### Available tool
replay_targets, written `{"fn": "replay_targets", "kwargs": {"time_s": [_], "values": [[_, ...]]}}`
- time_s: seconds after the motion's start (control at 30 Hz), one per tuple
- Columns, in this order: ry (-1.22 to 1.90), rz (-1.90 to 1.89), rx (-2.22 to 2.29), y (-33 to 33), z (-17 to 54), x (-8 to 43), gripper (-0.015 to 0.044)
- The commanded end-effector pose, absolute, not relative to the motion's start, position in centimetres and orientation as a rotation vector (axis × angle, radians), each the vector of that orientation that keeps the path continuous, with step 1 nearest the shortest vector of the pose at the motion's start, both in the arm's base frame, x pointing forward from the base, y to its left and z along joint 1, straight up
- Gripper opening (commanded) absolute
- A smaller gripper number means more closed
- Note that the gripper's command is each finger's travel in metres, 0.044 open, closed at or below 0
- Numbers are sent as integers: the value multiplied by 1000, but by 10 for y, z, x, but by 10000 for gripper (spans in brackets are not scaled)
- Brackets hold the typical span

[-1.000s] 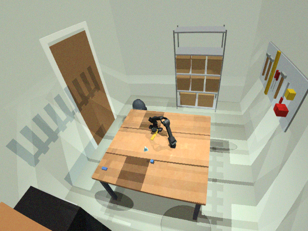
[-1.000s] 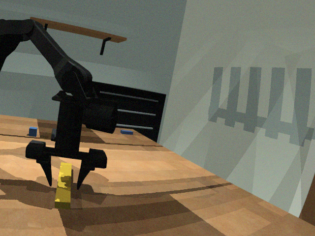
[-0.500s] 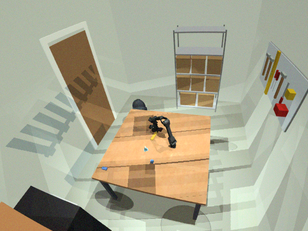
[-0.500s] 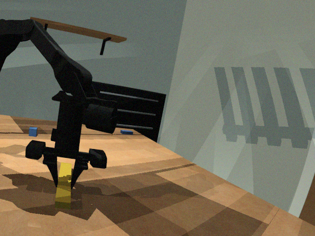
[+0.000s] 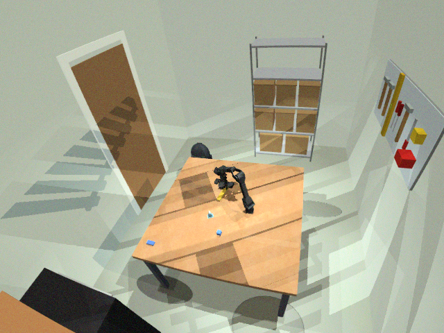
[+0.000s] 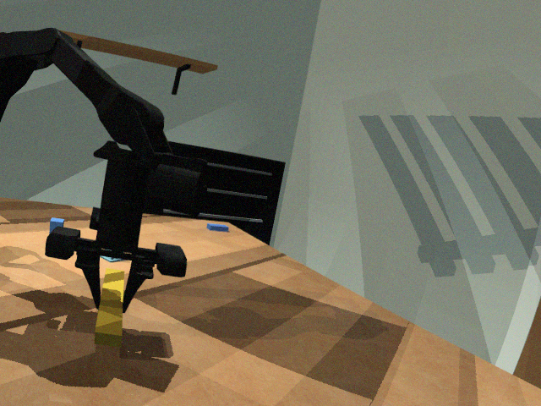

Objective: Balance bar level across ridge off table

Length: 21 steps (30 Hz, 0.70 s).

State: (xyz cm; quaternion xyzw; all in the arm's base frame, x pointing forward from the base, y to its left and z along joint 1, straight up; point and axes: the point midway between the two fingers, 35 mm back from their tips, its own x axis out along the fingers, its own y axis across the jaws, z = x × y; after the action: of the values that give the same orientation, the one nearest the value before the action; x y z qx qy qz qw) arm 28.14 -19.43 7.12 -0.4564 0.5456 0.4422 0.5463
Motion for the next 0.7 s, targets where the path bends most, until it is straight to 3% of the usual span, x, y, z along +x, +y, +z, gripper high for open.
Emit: {"fn": "replay_targets", "kwargs": {"time_s": [0.0,0.67], "values": [[1287,1036,-1093,-196,85,284,0],[1285,1038,-1093,-194,136,282,0]]}}
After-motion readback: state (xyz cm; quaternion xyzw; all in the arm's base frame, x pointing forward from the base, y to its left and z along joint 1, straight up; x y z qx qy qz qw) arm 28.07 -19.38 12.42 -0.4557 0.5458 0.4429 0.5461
